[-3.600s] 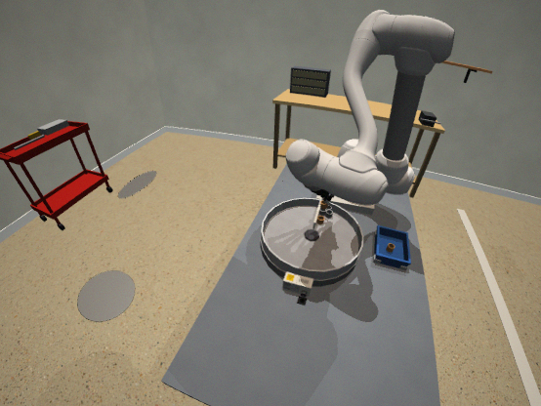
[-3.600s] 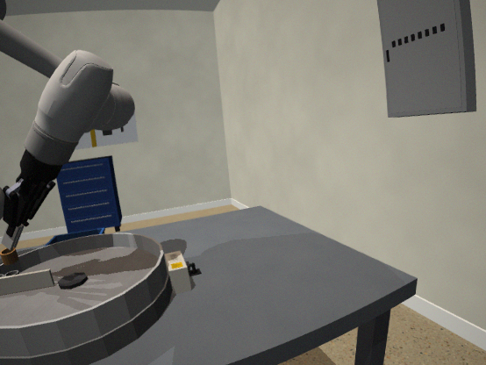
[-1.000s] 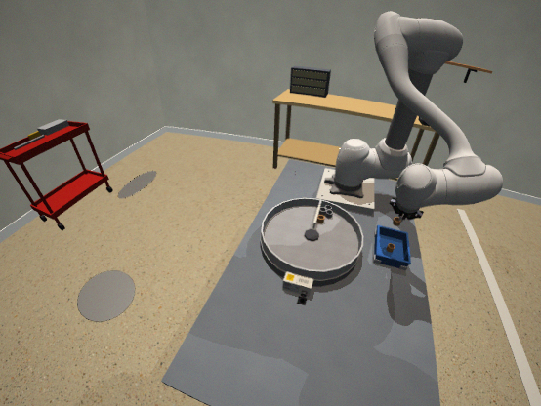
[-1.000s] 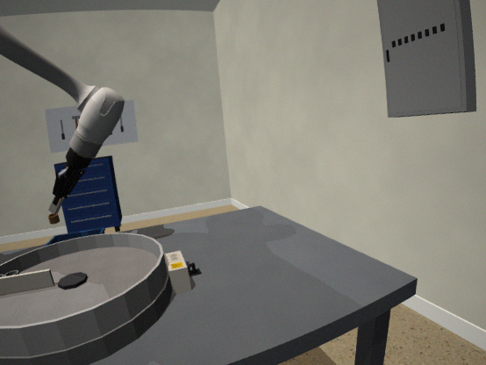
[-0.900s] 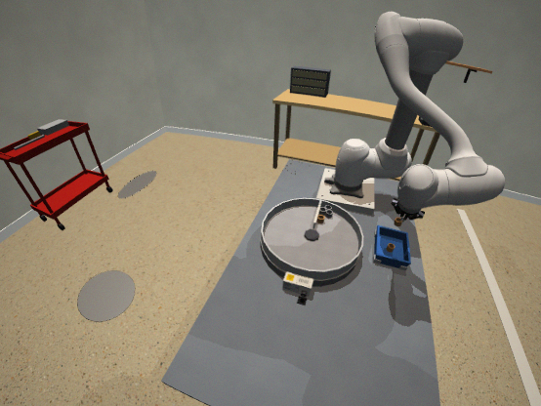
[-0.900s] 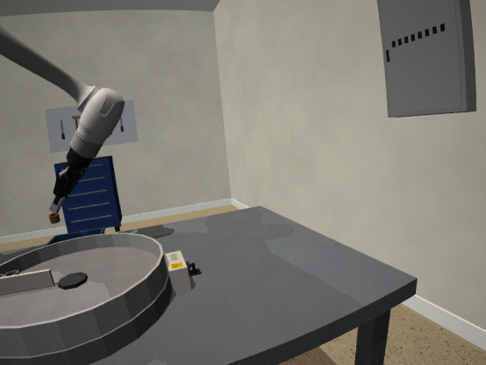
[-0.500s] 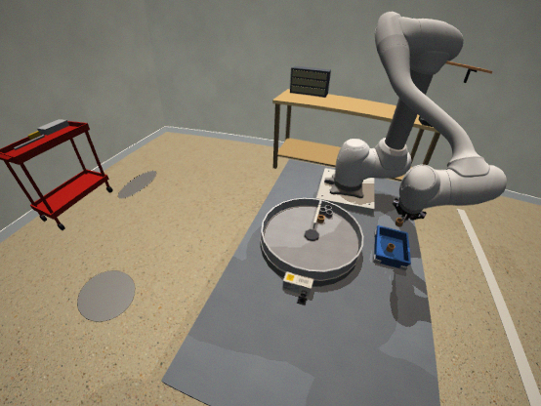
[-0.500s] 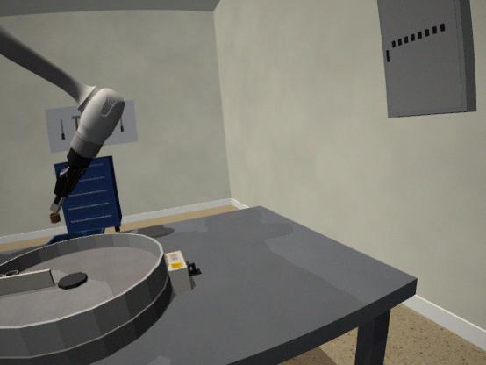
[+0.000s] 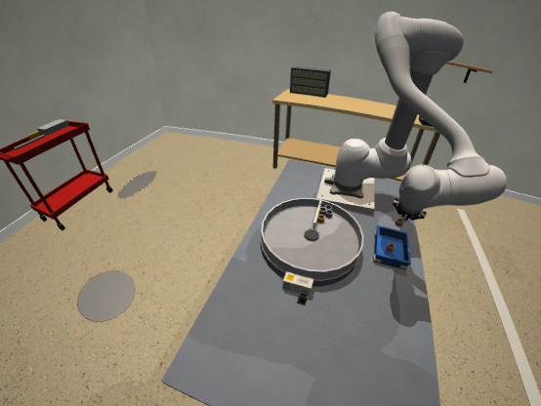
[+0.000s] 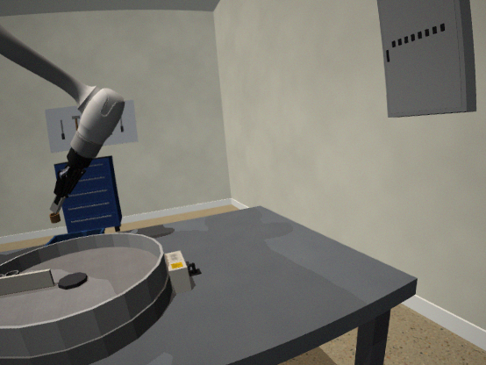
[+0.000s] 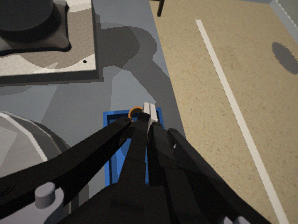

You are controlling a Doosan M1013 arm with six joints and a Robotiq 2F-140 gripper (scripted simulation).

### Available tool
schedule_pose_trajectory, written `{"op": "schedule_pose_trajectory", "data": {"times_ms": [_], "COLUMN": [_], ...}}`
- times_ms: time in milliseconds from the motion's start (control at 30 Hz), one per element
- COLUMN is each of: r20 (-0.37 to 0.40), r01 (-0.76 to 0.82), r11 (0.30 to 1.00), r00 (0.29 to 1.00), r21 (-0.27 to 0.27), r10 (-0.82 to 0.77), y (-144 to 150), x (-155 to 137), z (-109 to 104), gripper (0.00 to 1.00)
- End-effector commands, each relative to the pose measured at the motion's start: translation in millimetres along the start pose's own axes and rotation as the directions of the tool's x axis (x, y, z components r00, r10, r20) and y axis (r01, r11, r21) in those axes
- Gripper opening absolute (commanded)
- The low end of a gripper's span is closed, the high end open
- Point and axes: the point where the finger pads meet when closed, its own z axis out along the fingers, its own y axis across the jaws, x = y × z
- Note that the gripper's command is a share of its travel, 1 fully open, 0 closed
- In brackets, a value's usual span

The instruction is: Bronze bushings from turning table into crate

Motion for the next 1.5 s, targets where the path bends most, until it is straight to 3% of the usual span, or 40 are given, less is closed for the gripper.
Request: {"op": "schedule_pose_trajectory", "data": {"times_ms": [0,467,967,1467], "r20": [0.0,0.0,0.0,0.0], "r01": [0.0,0.0,0.0,0.0], "r11": [1.0,1.0,1.0,1.0], "r00": [1.0,1.0,1.0,1.0], "r21": [0.0,0.0,0.0,0.0], "r10": [0.0,0.0,0.0,0.0], "y": [0.0,0.0,0.5,0.5], "x": [0.1,-1.2,-38.1,-39.2], "z": [-0.1,1.5,45.4,46.7], "gripper": [0.0,0.0,0.0,0.0]}}
